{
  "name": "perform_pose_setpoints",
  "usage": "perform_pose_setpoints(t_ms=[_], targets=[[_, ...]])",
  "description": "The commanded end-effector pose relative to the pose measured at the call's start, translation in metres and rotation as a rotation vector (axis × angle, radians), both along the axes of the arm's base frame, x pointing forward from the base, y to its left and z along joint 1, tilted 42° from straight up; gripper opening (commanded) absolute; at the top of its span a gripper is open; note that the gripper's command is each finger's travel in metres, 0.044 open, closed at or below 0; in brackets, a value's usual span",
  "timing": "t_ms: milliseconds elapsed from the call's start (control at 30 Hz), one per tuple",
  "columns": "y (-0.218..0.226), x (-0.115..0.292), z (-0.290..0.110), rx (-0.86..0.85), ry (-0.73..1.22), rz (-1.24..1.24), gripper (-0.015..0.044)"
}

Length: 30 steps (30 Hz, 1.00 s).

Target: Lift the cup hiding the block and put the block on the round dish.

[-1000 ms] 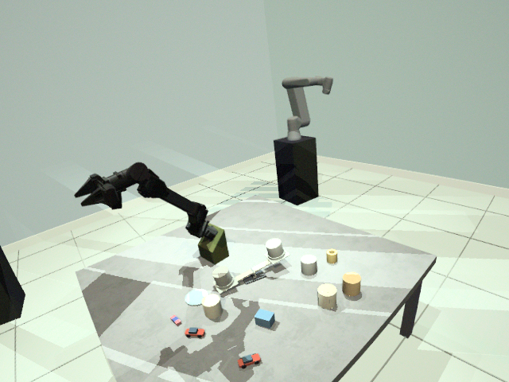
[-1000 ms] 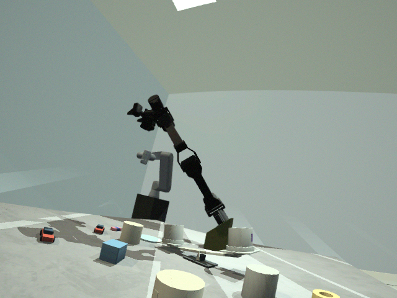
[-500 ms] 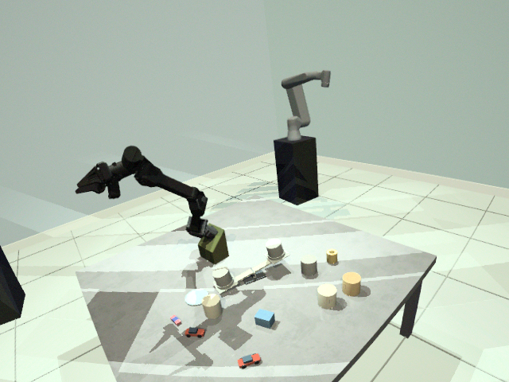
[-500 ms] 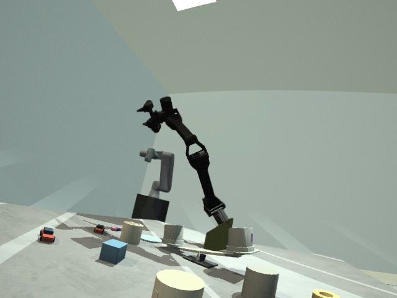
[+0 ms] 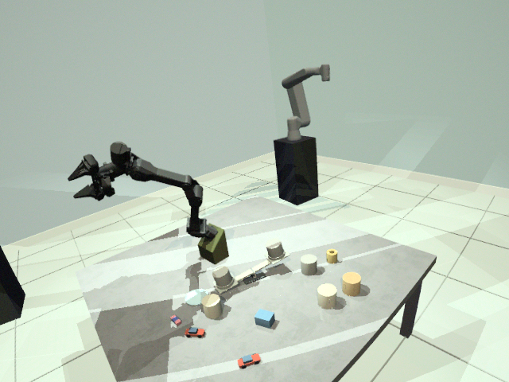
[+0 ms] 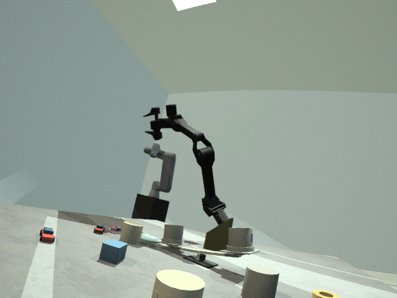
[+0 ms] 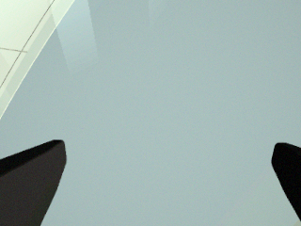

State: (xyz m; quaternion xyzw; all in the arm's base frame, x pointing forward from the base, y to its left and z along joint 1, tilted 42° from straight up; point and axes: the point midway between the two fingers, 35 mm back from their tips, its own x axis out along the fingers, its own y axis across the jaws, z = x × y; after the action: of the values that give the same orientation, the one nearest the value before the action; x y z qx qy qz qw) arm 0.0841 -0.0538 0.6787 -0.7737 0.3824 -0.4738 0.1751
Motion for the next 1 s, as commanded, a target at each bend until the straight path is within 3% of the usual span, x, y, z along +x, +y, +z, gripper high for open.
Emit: perform_pose_setpoints(t_ms=[0, 300, 967], targets=[[-0.014, -0.013, -0.004, 0.052, -0.089, 0.08, 0.044], [-0.035, -0.022, -0.013, 0.133, -0.185, 0.228, 0.044], [-0.11, -0.026, -0.055, 0.49, -0.628, 0.581, 0.044]])
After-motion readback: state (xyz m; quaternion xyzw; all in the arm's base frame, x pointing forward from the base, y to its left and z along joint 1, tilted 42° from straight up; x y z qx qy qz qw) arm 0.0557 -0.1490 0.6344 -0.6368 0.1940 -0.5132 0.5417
